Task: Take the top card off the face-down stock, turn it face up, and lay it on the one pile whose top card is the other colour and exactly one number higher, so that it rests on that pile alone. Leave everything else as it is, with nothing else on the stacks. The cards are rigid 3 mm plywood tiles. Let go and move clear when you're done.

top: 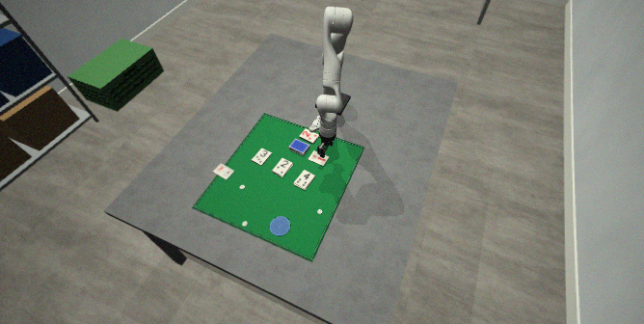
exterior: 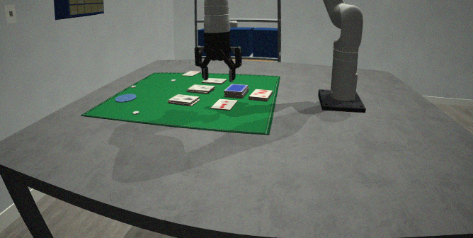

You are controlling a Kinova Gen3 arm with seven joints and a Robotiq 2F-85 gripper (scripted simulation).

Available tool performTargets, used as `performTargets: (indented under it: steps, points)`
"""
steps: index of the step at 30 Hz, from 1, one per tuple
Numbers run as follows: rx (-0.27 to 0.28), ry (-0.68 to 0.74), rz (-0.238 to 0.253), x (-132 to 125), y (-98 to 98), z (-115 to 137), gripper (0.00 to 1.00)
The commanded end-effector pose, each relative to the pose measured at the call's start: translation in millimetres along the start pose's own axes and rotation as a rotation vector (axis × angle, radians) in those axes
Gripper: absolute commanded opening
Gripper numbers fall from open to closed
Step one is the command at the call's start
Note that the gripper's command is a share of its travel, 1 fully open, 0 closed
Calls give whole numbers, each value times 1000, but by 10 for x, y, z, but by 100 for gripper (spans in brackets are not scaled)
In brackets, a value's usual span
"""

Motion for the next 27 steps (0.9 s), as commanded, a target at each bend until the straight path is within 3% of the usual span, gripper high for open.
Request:
performTargets:
  steps: [1, 27]
  points:
    - [-16, 2, 3, -5, -10, 16, 85]
    - [-43, 2, -1, 7, -7, 35, 85]
Point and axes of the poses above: the point where the finger pads meet when closed, its own y axis out along the fingers, its own x axis across the jaws, z = x × y, the point moved 3 cm from there along -y, back along the fingers, and after that the axes turned 1 degree about y, right-handed, at the moved point
